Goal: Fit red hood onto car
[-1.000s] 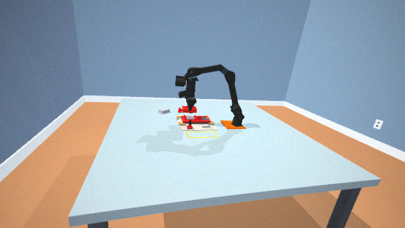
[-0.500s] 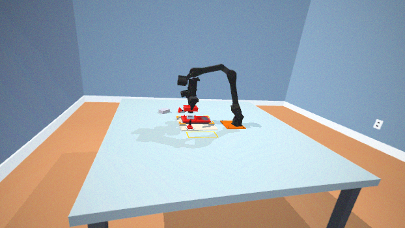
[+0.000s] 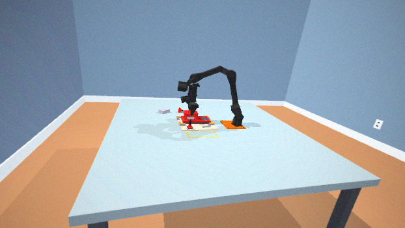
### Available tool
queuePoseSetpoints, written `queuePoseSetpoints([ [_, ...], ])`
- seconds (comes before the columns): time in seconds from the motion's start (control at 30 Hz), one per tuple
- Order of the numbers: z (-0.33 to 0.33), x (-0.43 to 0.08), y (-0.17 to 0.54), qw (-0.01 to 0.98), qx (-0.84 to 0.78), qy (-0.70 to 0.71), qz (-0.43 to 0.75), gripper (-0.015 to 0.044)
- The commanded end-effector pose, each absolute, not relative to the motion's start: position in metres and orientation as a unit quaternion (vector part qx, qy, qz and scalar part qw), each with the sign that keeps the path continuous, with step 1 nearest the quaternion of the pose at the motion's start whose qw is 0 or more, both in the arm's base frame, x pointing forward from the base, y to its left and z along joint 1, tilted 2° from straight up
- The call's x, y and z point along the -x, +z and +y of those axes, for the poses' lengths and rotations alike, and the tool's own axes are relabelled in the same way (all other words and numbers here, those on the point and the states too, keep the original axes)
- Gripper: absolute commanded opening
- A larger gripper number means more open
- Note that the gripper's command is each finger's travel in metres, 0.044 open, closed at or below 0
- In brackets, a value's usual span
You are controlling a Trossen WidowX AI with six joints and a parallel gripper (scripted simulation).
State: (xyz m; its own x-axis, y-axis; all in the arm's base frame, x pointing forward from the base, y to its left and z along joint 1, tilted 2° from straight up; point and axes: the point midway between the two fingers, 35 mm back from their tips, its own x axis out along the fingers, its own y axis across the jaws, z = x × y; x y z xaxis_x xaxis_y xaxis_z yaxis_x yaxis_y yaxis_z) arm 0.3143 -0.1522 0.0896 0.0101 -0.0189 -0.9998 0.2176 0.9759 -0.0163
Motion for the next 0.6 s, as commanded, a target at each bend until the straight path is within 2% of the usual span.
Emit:
queuePoseSetpoints([
  [0.0,-0.1527,-0.3135,0.0871,0.706,-0.069,-0.084,0.700,0.0000],
  [0.57,-0.1528,-0.3139,0.0810,0.706,-0.069,-0.084,0.700,0.0000],
])
